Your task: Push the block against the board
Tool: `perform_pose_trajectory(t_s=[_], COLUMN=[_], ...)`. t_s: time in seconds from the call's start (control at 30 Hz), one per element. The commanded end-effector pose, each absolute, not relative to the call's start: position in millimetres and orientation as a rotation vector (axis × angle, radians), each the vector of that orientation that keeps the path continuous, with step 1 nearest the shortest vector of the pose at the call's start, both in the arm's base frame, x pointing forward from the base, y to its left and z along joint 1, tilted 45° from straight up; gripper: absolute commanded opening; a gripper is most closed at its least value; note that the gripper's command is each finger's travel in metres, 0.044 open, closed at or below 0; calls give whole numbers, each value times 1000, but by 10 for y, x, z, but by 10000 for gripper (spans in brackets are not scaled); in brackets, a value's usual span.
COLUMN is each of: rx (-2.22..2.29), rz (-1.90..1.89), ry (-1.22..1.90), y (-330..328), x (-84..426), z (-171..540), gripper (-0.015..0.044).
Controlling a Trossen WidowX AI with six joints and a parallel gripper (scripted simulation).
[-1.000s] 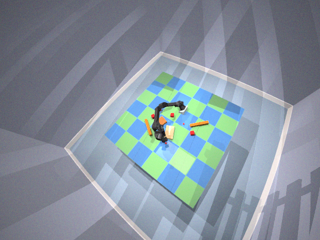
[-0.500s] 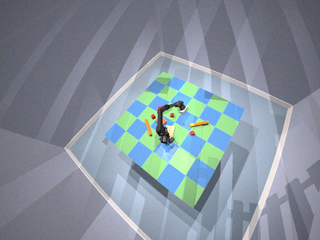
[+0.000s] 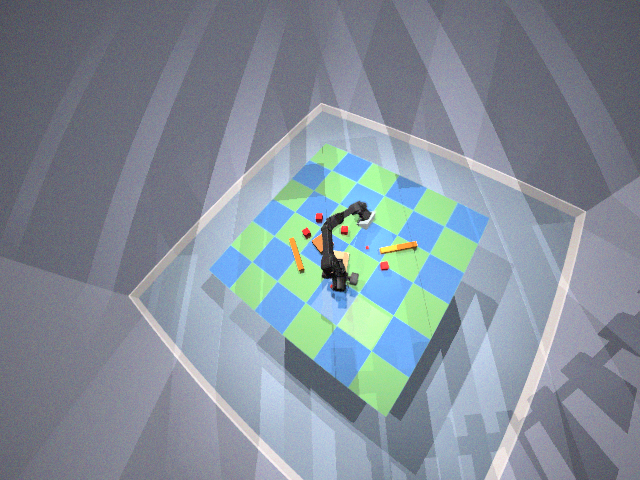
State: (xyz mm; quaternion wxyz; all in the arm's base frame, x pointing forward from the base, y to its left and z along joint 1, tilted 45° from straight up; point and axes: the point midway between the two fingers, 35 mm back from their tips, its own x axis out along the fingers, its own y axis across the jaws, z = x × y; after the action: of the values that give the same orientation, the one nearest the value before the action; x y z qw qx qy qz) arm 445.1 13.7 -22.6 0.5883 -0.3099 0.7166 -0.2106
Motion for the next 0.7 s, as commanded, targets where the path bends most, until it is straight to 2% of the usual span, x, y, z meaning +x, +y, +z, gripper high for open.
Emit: perform_pose_trajectory(t_s=[0.0,0.17,0.33,0.67], rx=[-765,-765,-767,-767], rz=[-436,-436,-438,-438], ry=[1693,1693,1692,1692], y=[177,129,-194,-208], x=[4458,4456,4399,4376], z=[-264,-315,-642,-647], gripper=[0,0,0,0])
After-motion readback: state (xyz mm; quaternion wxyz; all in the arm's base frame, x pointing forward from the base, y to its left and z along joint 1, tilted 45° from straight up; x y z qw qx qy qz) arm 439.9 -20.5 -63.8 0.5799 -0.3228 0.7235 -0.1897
